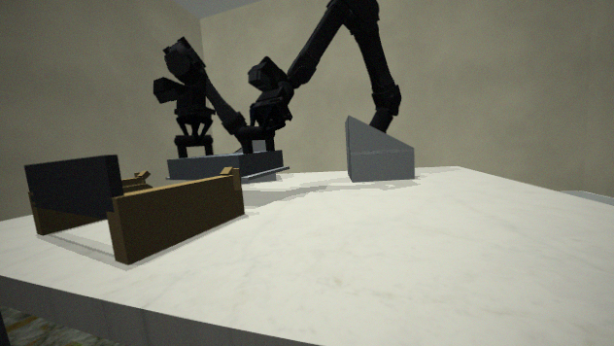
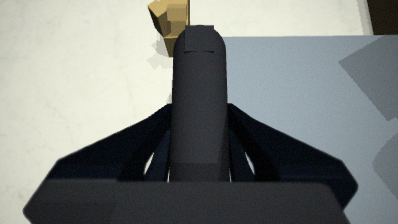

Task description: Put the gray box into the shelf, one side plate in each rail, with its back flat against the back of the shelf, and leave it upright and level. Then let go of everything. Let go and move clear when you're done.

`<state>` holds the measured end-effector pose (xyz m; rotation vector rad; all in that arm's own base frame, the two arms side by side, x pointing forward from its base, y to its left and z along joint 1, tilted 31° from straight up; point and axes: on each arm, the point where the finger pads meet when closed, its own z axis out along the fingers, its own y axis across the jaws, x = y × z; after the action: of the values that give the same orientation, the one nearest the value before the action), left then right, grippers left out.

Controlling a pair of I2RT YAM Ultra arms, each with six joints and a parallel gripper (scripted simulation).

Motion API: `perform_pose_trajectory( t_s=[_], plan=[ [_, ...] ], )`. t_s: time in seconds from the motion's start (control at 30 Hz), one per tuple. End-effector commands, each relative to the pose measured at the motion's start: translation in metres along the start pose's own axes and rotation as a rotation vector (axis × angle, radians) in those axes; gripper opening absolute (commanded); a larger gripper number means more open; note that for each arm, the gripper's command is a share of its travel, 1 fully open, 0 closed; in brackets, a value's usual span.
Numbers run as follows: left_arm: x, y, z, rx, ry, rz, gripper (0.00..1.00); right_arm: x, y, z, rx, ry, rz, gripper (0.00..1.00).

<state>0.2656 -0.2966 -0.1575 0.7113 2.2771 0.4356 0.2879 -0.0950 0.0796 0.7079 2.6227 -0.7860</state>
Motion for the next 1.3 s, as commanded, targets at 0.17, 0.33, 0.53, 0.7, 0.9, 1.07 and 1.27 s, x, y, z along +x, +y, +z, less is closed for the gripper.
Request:
perform_pose_trajectory(
  t_s=[0.17, 0.33, 0.53, 0.7, 0.9, 1.07, 1.27],
  plan=[
    [-0.064, -0.012, -0.035, -0.011, -0.161, -0.054, 0.14, -0.028, 0.003, -0.041, -0.060, -0.133, 0.005, 0.14],
    [-0.057, -0.016, -0.042, 0.002, -0.160, -0.048, 0.14, -0.008, 0.001, -0.035, -0.055, -0.101, -0.023, 0.14],
    [-0.041, -0.012, -0.040, 0.002, -0.147, -0.042, 0.14, -0.010, 0.008, -0.031, -0.086, -0.119, -0.009, 0.14],
    [-0.054, -0.018, -0.040, 0.014, -0.171, -0.059, 0.14, -0.022, 0.009, -0.036, -0.099, -0.140, 0.009, 0.14],
    [-0.030, -0.014, -0.028, -0.001, -0.141, -0.030, 0.14, -0.007, 0.005, -0.017, -0.061, -0.098, -0.014, 0.14],
    [-0.030, -0.003, -0.026, -0.015, -0.133, -0.038, 0.14, -0.022, 0.009, -0.027, -0.089, -0.141, 0.012, 0.14],
    [-0.032, -0.009, -0.029, -0.003, -0.136, -0.035, 0.14, -0.015, 0.016, -0.016, -0.082, -0.105, -0.011, 0.14]
  ],
)
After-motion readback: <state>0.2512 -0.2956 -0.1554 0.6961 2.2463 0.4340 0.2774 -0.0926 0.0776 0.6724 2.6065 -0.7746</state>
